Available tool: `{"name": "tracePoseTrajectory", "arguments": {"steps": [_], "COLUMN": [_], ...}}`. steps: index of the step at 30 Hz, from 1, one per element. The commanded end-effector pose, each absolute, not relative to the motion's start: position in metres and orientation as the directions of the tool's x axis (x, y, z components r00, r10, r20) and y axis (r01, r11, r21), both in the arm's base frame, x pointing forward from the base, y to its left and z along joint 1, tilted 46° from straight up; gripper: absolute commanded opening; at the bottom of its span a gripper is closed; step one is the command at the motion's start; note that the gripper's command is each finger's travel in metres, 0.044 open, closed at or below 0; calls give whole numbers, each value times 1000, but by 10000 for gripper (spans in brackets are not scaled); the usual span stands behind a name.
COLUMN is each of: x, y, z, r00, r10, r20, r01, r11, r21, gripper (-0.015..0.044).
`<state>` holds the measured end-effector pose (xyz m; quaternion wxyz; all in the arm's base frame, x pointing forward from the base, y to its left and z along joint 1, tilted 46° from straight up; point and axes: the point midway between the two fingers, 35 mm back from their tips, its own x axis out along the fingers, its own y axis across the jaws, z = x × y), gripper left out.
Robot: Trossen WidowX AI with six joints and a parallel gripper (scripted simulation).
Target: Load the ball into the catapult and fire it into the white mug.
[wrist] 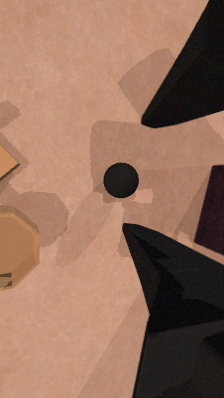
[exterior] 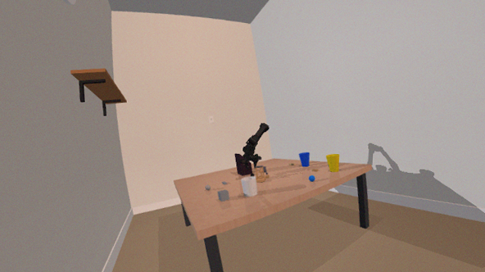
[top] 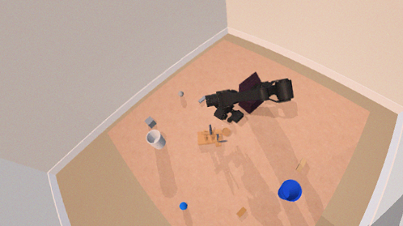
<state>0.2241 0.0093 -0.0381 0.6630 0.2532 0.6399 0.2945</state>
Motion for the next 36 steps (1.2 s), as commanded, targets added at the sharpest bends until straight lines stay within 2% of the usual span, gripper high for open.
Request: {"name": "tracePoseTrajectory", "arguments": {"steps": [1,36], "x": [214,213], "y": [13,50], "z": [-39,-75], "r00": [14,14], "r10": [712,714], "r20": [-702,-700], "r01": [-108,-108], "r11": [699,697], "r21": [707,709], "gripper": [300,300]}}
